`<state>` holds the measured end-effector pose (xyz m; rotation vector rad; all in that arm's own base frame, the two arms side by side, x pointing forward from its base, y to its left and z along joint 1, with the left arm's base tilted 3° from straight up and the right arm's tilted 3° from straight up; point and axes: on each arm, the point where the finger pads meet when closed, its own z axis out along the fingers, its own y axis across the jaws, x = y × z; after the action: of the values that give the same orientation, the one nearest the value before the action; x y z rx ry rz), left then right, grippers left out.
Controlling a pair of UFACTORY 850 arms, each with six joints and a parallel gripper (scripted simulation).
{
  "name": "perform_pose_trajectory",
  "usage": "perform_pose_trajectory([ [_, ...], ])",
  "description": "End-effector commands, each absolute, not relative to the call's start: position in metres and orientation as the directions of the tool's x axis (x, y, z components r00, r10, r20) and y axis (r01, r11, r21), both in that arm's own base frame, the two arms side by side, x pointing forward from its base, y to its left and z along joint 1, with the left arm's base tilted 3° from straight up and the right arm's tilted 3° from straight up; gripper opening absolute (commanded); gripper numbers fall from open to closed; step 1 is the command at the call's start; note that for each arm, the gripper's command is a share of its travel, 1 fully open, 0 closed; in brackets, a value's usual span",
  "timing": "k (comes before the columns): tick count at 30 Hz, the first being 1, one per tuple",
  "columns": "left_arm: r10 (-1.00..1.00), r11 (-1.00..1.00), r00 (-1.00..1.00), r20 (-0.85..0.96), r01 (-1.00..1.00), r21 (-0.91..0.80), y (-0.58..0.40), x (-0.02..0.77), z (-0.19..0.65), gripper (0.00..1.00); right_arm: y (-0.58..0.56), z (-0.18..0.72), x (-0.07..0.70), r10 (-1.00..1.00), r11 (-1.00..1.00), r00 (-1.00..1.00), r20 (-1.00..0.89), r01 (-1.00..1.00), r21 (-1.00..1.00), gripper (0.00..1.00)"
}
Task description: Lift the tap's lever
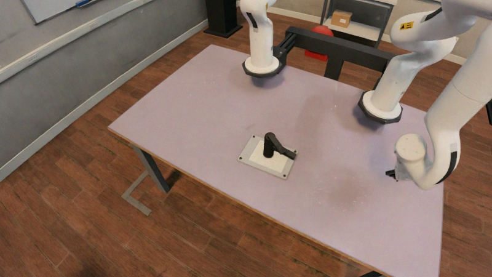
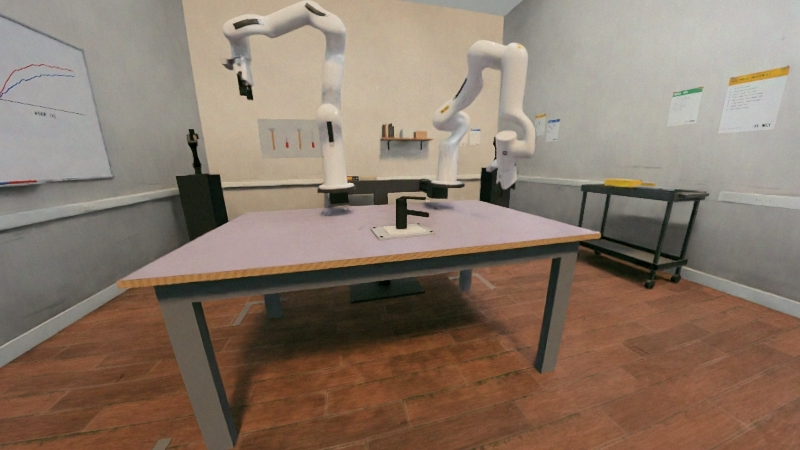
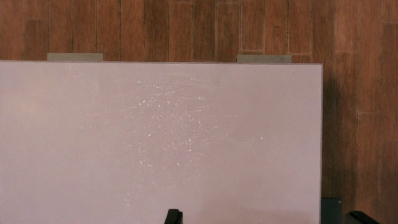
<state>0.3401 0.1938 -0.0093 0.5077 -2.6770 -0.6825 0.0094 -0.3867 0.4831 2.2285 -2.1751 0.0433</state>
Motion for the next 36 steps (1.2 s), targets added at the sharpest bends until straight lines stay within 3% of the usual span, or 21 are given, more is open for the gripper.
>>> perform_pose_trajectory([
  [1,-0.463,0.798,-0.871,0.164,-0.329,0.505,0.163,0.369,-0.006,1.00,-0.387,0.484,0.009,-0.999,-0.024,0.024,0.041,-1.000,0.000,1.00],
  [36,-0.702,0.667,-0.707,-0.086,-0.695,0.268,-0.077,0.482,0.024,1.00,-0.387,0.484,0.009,-0.999,-0.024,0.024,0.041,-1.000,0.000,1.00],
])
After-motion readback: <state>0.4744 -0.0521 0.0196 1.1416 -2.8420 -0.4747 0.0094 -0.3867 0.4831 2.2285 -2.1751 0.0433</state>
